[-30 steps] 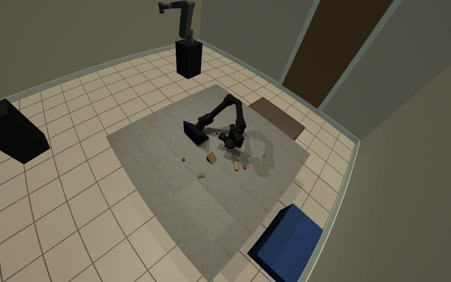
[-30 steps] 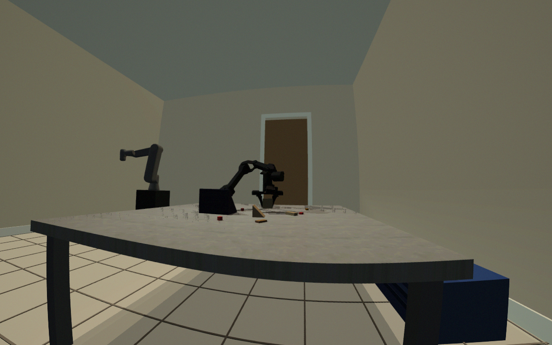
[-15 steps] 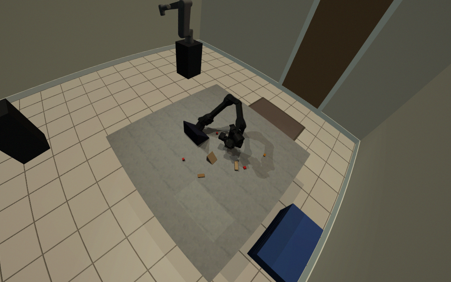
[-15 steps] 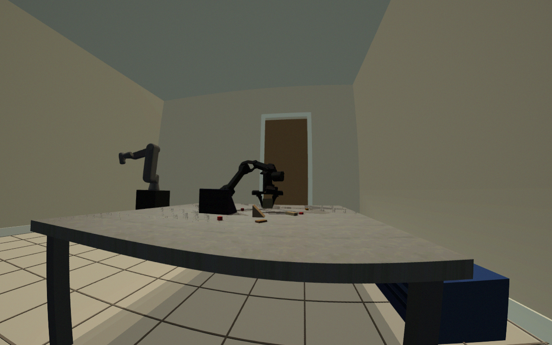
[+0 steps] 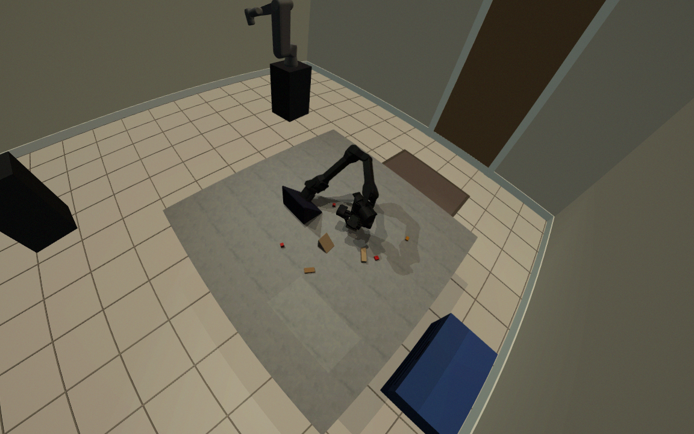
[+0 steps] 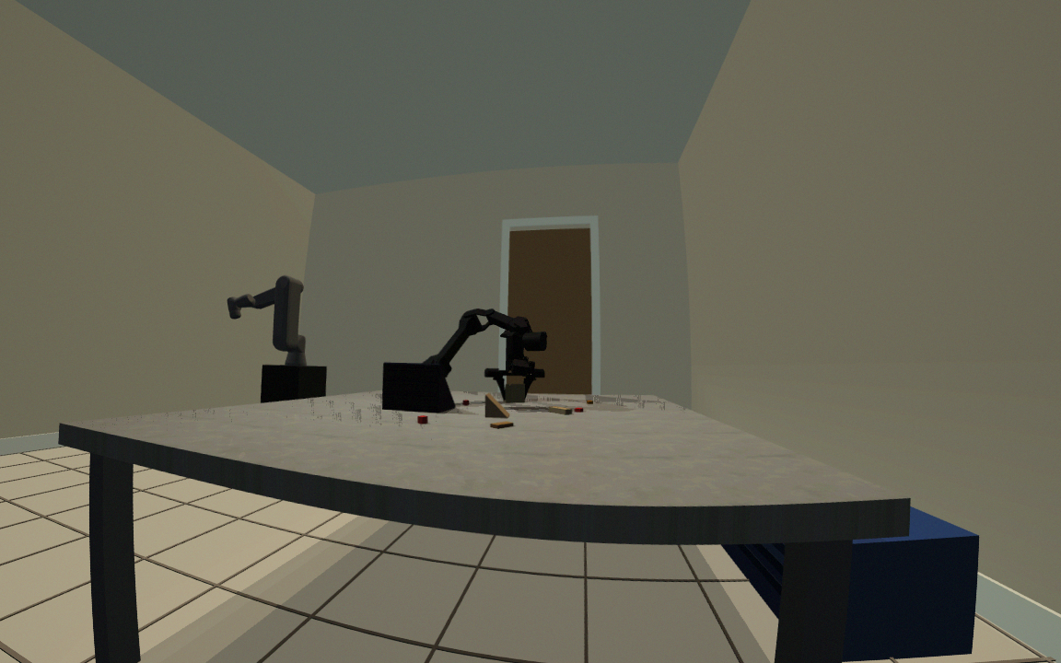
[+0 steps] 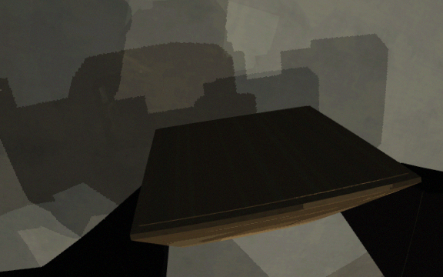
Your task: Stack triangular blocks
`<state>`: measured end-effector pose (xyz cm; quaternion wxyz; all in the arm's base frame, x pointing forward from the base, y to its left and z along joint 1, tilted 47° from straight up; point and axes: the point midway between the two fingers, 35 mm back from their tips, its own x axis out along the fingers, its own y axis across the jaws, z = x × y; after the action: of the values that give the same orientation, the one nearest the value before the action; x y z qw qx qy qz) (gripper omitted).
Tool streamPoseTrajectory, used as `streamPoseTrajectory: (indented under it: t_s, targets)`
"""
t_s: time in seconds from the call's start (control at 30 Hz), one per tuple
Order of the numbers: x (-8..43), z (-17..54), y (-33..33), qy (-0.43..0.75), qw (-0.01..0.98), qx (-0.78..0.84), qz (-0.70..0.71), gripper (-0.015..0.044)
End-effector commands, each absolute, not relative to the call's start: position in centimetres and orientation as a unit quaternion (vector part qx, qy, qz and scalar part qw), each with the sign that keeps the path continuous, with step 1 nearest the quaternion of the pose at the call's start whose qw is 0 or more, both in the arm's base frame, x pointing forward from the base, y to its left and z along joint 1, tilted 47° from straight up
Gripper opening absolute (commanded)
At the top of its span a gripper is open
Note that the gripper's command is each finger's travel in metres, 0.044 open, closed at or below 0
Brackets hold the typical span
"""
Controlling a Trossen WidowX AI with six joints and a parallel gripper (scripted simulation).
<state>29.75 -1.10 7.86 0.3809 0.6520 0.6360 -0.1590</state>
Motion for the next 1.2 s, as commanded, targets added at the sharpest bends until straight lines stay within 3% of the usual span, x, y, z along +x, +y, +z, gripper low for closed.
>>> streamPoseTrajectory:
  t_s: [0.0,0.43,0.97,1.17]
  targets:
    - [29.66,7.34,-0.58,0.637,0.376,0.654,-0.160,0.0000]
    - [29.78,6.56,0.28,0.637,0.375,0.655,-0.160,0.0000]
    - [29.88,6.69,0.18,0.637,0.379,0.652,-0.159,0.0420]
    - [29.88,6.69,0.18,0.637,0.379,0.652,-0.159,0.0440]
